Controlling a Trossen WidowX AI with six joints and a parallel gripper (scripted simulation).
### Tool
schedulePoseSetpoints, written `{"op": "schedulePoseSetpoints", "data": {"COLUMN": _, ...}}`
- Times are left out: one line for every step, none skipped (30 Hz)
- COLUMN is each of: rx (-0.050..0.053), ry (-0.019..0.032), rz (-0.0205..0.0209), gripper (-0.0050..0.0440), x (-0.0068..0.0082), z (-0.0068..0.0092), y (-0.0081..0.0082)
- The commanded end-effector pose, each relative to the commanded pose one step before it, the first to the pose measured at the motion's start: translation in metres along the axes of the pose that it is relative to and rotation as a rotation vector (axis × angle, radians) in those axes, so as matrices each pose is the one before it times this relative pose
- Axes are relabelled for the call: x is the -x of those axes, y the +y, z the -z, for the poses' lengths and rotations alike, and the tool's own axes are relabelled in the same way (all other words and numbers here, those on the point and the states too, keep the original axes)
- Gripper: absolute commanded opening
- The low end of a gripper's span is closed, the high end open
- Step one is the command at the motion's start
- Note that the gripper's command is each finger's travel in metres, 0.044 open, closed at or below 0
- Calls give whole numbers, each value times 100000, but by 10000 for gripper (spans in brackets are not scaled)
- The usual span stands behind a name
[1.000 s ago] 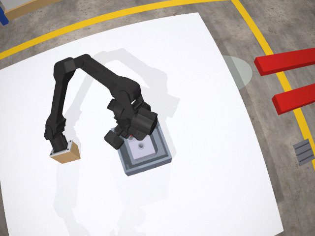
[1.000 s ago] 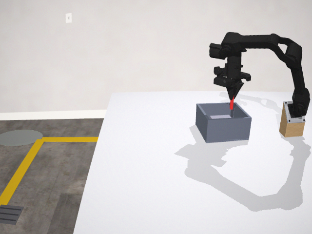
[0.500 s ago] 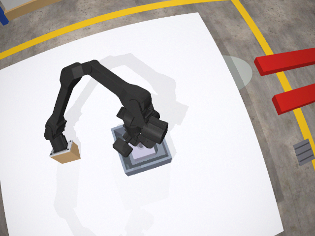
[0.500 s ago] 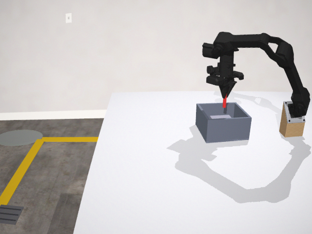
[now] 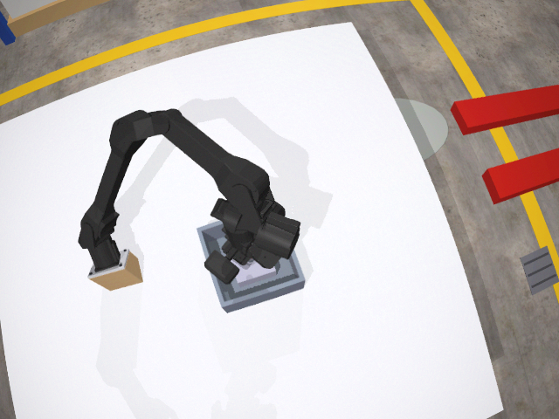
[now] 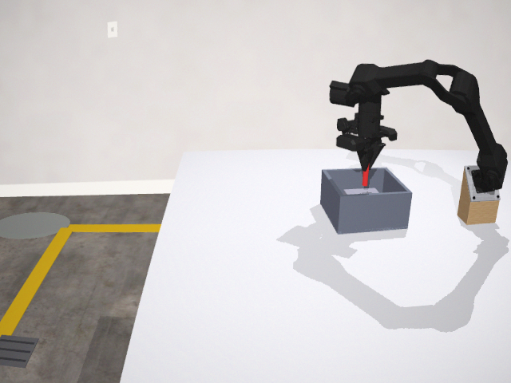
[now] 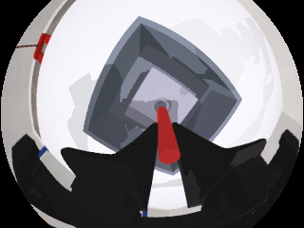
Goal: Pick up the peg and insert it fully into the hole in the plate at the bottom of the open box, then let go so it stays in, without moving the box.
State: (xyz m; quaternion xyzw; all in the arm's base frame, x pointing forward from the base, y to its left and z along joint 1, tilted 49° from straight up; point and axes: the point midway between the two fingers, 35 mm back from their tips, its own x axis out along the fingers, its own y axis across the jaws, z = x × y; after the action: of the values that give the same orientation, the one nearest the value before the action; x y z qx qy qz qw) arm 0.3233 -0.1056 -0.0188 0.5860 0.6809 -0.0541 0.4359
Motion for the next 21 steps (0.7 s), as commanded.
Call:
{"op": "schedulePoseSetpoints", "data": {"rx": -679, "ry": 671, "rz": 35, "gripper": 0, "x": -1032, "z": 153, "y": -68}}
{"op": "schedulePoseSetpoints", "data": {"rx": 0, "ry": 0, "rz": 0, "gripper": 0, "x": 0, "z": 0, "y": 0}}
{"op": "schedulePoseSetpoints", "data": {"rx": 0, "ry": 1, "rz": -1, "gripper": 0, "x": -147, "z": -17, "y": 9}}
{"op": "schedulePoseSetpoints", "data": {"rx": 0, "ry": 1, "rz": 0, "gripper": 0, "x": -53, "z": -6, "y": 3}}
{"op": "schedulePoseSetpoints", "data": {"rx": 674, "ry": -379, "rz": 137, "gripper": 0, "x": 431, "z": -48, "y": 55}}
{"op": "schedulePoseSetpoints", "data": {"rx": -289, "ry": 163, "rz": -58, "gripper": 0, "x": -184, "z": 23, "y": -24}}
{"op": "schedulePoseSetpoints", "data": {"rx": -289, "ry": 164, "rz": -57, "gripper": 0, "x": -184, "z": 24, "y": -24}}
{"op": "schedulePoseSetpoints", "data": {"rx": -97, "ry": 55, "rz": -19, "gripper": 0, "x": -61, "z": 8, "y": -8}}
{"op": "schedulePoseSetpoints", "data": {"rx": 0, "ry": 0, "rz": 0, "gripper": 0, "x": -26, "z": -2, "y": 1}}
{"op": "schedulePoseSetpoints", "data": {"rx": 0, "ry": -1, "rz": 0, "gripper": 0, "x": -48, "z": -4, "y": 2}}
{"op": "schedulePoseSetpoints", "data": {"rx": 0, "ry": -1, "rz": 0, "gripper": 0, "x": -64, "z": -6, "y": 3}}
{"op": "schedulePoseSetpoints", "data": {"rx": 0, "ry": -1, "rz": 0, "gripper": 0, "x": -88, "z": -7, "y": 4}}
{"op": "schedulePoseSetpoints", "data": {"rx": 0, "ry": -1, "rz": 0, "gripper": 0, "x": -101, "z": -7, "y": 5}}
{"op": "schedulePoseSetpoints", "data": {"rx": 0, "ry": -1, "rz": 0, "gripper": 0, "x": -104, "z": -6, "y": 5}}
{"op": "schedulePoseSetpoints", "data": {"rx": 0, "ry": 0, "rz": 0, "gripper": 0, "x": -124, "z": -7, "y": 6}}
{"op": "schedulePoseSetpoints", "data": {"rx": 0, "ry": 0, "rz": 0, "gripper": 0, "x": -126, "z": -6, "y": 6}}
{"op": "schedulePoseSetpoints", "data": {"rx": 0, "ry": 0, "rz": 0, "gripper": 0, "x": -118, "z": -3, "y": 5}}
{"op": "schedulePoseSetpoints", "data": {"rx": 0, "ry": 0, "rz": 0, "gripper": 0, "x": 0, "z": 0, "y": 0}}
{"op": "schedulePoseSetpoints", "data": {"rx": 0, "ry": 0, "rz": 0, "gripper": 0, "x": 0, "z": 0, "y": 0}}
{"op": "schedulePoseSetpoints", "data": {"rx": 0, "ry": 0, "rz": 0, "gripper": 0, "x": -141, "z": 2, "y": 2}}
{"op": "schedulePoseSetpoints", "data": {"rx": 0, "ry": 0, "rz": 0, "gripper": 0, "x": -142, "z": 3, "y": 0}}
